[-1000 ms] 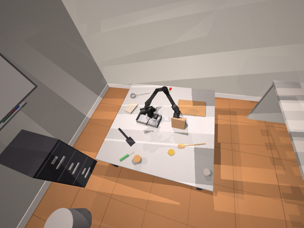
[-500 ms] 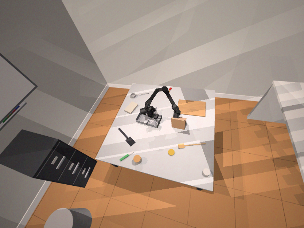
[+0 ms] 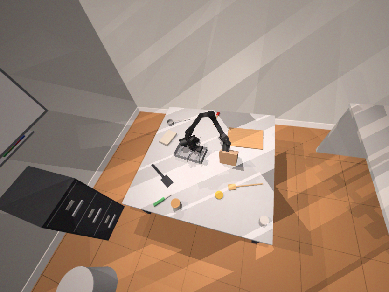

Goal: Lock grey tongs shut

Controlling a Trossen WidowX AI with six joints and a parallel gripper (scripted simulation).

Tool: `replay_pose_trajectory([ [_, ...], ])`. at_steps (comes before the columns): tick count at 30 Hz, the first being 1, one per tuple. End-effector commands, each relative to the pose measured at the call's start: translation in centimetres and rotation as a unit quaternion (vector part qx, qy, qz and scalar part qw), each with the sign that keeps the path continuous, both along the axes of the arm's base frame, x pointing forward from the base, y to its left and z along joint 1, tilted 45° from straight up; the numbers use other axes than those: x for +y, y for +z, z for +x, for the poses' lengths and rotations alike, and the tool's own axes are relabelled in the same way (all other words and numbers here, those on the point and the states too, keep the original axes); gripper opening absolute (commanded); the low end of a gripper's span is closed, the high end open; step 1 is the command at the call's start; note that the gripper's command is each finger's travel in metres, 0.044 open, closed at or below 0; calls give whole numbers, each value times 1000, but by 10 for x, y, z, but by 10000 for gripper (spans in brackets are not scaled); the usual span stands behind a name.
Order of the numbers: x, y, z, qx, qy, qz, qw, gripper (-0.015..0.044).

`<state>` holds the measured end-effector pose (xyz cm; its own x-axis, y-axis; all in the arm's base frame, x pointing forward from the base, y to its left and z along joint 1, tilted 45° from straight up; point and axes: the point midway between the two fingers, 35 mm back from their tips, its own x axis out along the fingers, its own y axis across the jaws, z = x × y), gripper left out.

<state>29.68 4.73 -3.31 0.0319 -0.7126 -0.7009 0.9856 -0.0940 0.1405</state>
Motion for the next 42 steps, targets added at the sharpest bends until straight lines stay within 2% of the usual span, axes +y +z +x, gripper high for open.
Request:
replay_pose_trajectory([
  [1, 24, 20, 3, -7, 3, 6, 1000, -19],
  [7, 70, 69, -4, -11, 2, 9, 1000, 139],
  [10, 70, 69, -4, -11, 2, 9, 1000, 217],
  [11, 62, 55, -1, -7, 7, 6, 1000, 244],
  [18, 64, 58, -1, -11, 6, 8, 1000, 427],
  [19, 64, 58, -1, -11, 6, 8, 1000, 440],
  [23, 50, 58, 0, 2, 17, 8, 1000, 440],
  [30, -26, 60, -2, 77, 89, 0, 993, 440],
  [42, -28, 60, -2, 80, 91, 1, 993, 440],
])
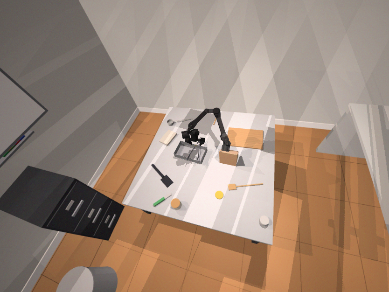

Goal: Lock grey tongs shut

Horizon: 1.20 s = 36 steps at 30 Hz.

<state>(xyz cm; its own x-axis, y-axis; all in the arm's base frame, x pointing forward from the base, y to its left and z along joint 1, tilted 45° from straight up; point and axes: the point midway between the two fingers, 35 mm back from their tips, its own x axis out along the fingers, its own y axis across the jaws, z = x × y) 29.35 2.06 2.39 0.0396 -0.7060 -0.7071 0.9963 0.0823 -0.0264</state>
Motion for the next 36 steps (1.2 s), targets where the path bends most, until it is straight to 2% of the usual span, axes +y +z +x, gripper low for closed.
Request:
replay_pose_trajectory([
  [1, -2, 3, 1, -4, 3, 1, 1000, 440],
  [36, -36, -35, 8, -4, 4, 3, 1000, 440],
])
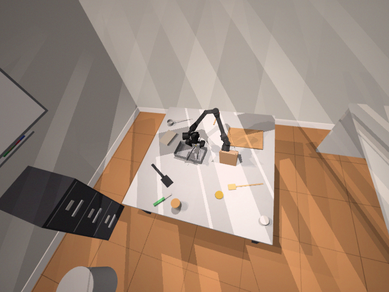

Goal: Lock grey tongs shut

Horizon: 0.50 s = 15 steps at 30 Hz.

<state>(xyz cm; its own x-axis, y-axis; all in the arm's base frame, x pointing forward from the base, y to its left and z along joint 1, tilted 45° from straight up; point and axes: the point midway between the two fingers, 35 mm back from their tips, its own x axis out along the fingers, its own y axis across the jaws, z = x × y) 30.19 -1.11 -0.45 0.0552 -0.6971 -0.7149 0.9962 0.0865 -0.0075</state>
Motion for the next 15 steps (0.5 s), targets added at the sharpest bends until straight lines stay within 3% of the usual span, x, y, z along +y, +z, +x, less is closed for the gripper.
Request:
replay_pose_trajectory([
  [1, -6, -8, 0, 5, 2, -3, 1000, 440],
  [15, -23, -23, -1, 5, 2, -4, 1000, 440],
])
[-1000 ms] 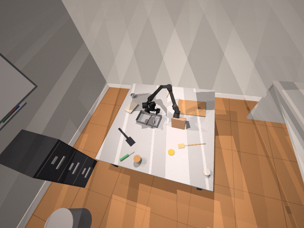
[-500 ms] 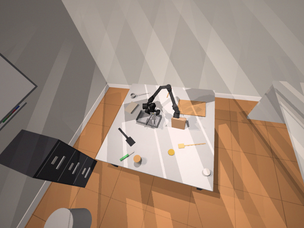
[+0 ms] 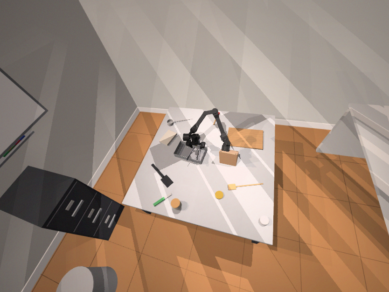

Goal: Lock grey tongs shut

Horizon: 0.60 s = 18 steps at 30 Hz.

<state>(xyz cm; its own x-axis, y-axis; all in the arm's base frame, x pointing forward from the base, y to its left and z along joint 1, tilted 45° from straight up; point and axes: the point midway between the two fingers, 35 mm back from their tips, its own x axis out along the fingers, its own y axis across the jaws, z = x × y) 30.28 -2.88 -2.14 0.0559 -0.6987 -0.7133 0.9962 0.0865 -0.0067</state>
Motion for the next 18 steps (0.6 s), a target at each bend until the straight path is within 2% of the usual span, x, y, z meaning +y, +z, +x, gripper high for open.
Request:
replay_pose_trajectory([
  [1, -6, -7, -1, 5, 2, -3, 1000, 440],
  [18, -24, -22, -4, 5, 1, -6, 1000, 440],
])
